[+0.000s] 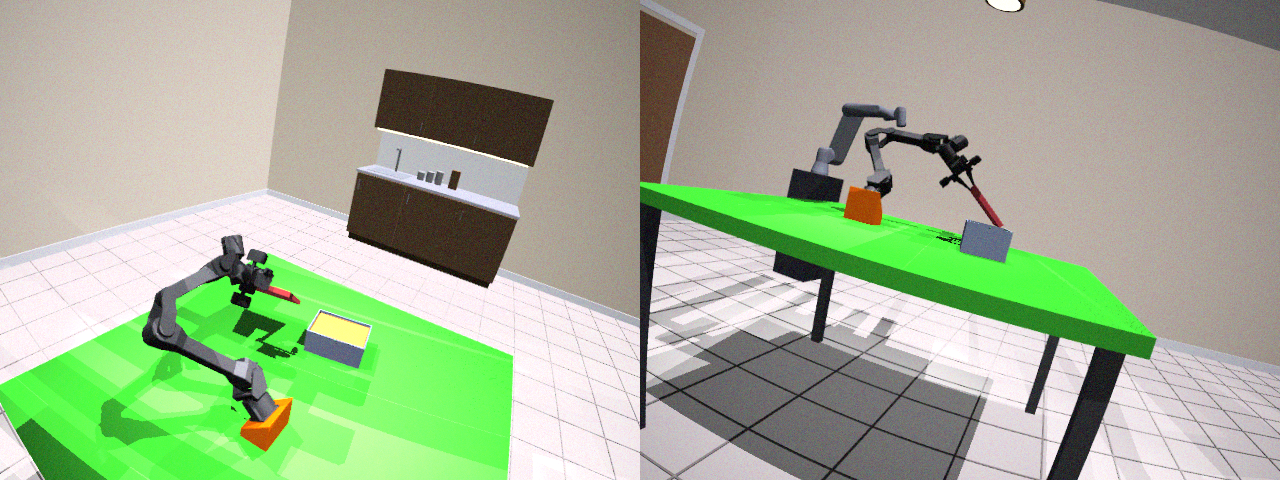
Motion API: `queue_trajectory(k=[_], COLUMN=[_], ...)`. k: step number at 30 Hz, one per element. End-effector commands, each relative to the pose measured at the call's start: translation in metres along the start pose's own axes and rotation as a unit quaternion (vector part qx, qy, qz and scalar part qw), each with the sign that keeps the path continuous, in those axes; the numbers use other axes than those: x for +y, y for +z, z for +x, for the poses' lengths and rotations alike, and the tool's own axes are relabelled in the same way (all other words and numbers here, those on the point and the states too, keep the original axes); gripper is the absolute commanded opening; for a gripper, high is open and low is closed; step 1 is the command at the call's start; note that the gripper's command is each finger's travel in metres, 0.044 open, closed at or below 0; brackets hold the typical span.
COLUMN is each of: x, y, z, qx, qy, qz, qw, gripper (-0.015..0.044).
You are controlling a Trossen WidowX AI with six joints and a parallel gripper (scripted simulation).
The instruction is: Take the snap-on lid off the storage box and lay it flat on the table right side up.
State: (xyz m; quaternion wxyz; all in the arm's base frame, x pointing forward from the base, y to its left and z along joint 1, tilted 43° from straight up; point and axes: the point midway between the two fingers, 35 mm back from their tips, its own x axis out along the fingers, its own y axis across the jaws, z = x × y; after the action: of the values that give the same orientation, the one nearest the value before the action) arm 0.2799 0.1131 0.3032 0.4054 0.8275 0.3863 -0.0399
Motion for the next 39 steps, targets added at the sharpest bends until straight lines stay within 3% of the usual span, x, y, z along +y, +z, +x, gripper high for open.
queue_trajectory(k=[1,39], x=[-0.003,-0.025], y=[0.002,0.002], z=[0.003,0.022], qx=[-0.004,-0.003], qy=[0.003,0.003], qz=[0.003,0.004], qw=[1.0,1.0], gripper=[0.0,0.0])
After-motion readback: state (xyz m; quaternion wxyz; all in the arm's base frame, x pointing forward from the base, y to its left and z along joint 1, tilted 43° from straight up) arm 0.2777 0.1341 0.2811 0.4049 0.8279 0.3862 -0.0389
